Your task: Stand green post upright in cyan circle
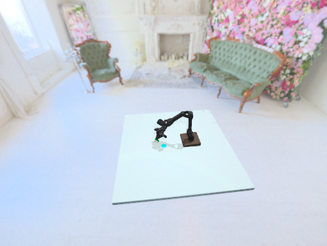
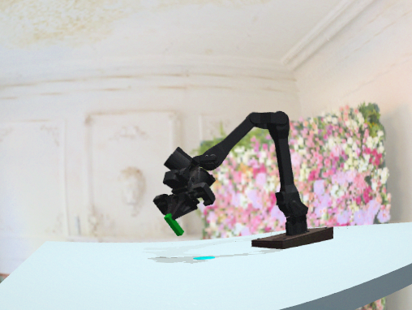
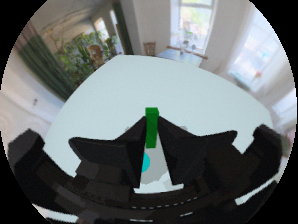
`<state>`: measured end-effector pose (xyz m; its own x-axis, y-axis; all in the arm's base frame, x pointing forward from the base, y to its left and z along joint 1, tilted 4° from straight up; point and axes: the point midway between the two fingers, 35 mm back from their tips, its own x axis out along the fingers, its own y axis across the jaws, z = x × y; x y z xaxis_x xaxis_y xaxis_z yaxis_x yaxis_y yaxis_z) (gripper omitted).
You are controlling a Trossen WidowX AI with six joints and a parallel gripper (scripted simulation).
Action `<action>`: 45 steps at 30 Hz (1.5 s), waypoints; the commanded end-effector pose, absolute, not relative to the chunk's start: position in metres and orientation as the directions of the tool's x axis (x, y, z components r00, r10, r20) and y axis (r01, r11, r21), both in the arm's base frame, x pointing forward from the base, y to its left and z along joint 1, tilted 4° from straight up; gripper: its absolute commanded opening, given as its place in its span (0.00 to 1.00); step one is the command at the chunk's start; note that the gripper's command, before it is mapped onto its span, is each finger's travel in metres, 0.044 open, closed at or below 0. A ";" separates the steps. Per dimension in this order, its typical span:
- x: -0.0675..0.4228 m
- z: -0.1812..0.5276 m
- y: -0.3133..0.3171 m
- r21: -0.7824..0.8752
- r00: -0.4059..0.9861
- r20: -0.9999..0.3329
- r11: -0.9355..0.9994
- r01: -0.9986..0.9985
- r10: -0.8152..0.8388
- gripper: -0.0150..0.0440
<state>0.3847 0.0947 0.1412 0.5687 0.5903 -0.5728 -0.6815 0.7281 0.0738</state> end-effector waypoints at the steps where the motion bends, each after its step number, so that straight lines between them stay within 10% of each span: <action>1: 0.384 0.142 0.094 0.079 0.578 -0.549 0.726 -0.683 0.604 0.29; 45: 0.368 0.151 0.081 0.067 0.633 -0.323 0.684 -0.727 0.704 0.29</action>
